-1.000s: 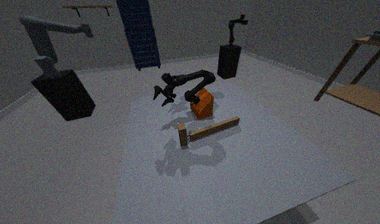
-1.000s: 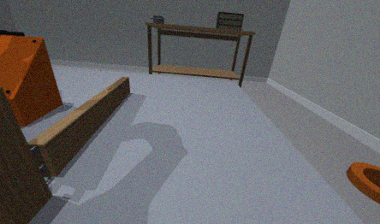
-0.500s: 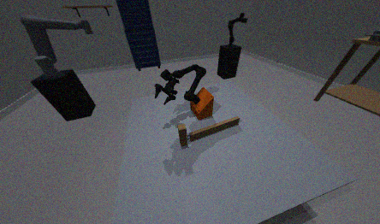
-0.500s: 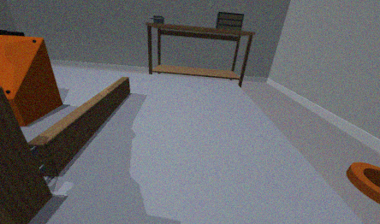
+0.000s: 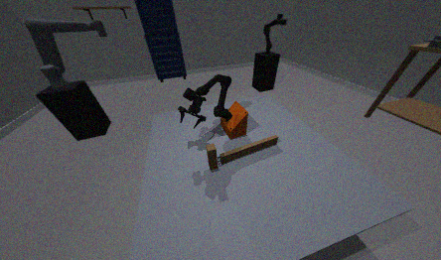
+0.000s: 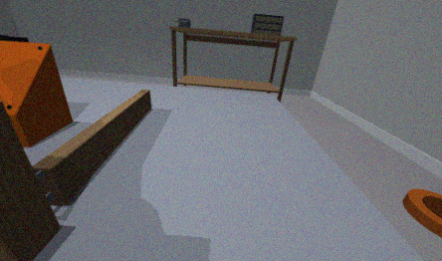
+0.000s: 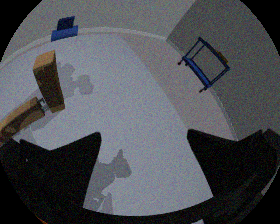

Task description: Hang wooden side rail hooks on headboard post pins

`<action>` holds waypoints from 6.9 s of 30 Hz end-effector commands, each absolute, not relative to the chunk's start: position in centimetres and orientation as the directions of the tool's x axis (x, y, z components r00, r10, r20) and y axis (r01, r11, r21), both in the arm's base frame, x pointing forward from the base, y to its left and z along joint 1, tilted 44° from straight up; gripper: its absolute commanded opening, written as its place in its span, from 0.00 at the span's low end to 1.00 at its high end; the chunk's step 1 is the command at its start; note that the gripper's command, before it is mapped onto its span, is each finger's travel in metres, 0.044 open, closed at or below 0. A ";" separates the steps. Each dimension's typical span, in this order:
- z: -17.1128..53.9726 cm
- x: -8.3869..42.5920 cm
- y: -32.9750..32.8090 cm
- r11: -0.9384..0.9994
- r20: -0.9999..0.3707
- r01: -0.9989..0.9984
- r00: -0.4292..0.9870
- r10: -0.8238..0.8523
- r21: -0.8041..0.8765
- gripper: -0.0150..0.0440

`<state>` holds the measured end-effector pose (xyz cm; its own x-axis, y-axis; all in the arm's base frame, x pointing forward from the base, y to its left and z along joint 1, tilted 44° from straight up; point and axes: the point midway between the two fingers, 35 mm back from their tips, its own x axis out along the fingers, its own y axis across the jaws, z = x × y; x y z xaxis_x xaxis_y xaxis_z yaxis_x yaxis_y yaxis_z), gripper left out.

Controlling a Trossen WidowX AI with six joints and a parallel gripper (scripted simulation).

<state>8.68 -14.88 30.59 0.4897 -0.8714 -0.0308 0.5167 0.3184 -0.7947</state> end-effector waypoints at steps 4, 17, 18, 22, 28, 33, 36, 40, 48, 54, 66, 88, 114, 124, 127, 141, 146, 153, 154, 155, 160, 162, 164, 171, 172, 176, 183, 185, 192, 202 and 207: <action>29.1 10.4 -16.1 0.467 -0.098 0.705 0.496 -0.862 -0.534 1.00; 26.2 14.0 -16.9 0.498 -0.200 0.861 0.508 -0.838 0.104 1.00; 26.0 14.3 -16.9 0.486 -0.207 0.861 0.509 -0.836 0.153 1.00; 25.1 15.5 -16.9 0.423 -0.233 0.841 0.510 -0.828 0.338 1.00; 23.7 17.1 -16.5 0.287 -0.266 0.763 0.509 -0.819 0.579 1.00; 22.5 18.5 -15.9 0.150 -0.287 0.658 0.508 -0.812 0.738 1.00; 21.8 19.2 -15.5 0.064 -0.297 0.579 0.507 -0.809 0.813 1.00; 20.9 20.2 -14.8 -0.051 -0.308 0.458 0.506 -0.806 0.888 1.00; 19.2 21.8 -13.2 -0.263 -0.315 0.175 0.507 -0.802 0.949 1.00; 18.1 22.8 -11.7 -0.391 -0.310 -0.056 0.510 -0.802 0.919 1.00; 16.0 24.1 -8.4 -0.551 -0.269 -0.492 0.531 -0.804 0.675 1.00; 15.6 24.3 -7.6 -0.569 -0.256 -0.567 0.538 -0.803 0.596 1.00; 13.8 28.0 -5.4 -0.075 -0.204 0.234 0.596 -0.777 0.969 1.00; 13.7 28.7 -5.3 0.234 -0.128 0.506 0.582 -0.803 0.830 1.00; 13.6 28.7 -5.3 0.309 -0.107 0.580 0.572 -0.813 0.754 1.00; 13.2 28.1 -5.3 0.492 -0.033 0.834 0.515 -0.857 0.250 1.00; 12.9 27.6 -5.4 0.487 -0.016 0.872 0.488 -0.873 0.040 1.00; 12.5 26.7 -5.6 0.435 -0.001 0.866 0.449 -0.894 -0.247 1.00; 12.5 26.7 -5.7 0.430 0.000 0.862 0.446 -0.895 -0.267 1.00; 12.5 26.6 -5.7 0.428 0.000 0.861 0.445 -0.896 -0.274 1.00; 12.5 26.6 -5.7 0.428 0.000 0.861 0.445 -0.896 -0.274 1.00; 12.5 26.6 -5.7 0.428 0.000 0.861 0.445 -0.896 -0.274 1.00; 12.5 26.6 -5.7 0.428 0.000 0.861 0.445 -0.896 -0.274 1.00; 12.5 26.6 -5.7 0.428 0.000 0.861 0.445 -0.896 -0.274 1.00; 12.5 26.6 -5.7 0.428 0.000 0.861 0.445 -0.896 -0.274 1.00; 12.5 26.6 -5.7 0.428 0.000 0.861 0.445 -0.896 -0.274 1.00; 11.8 29.5 -4.6 0.439 -0.026 0.738 0.497 -0.867 -0.512 1.00; 11.5 30.7 -4.2 0.435 -0.045 0.665 0.518 -0.854 -0.607 1.00; 10.2 34.1 -3.0 0.388 -0.142 0.340 0.568 -0.811 -0.857 1.00; 8.6 36.6 -1.9 0.257 -0.338 -0.220 0.556 -0.759 -0.941 1.00; 8.2 36.6 -1.7 0.181 -0.445 -0.488 0.505 -0.739 -0.854 1.00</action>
<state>35.95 -2.28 8.60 0.5551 -0.7714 -0.3112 -0.1586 0.2692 -0.9499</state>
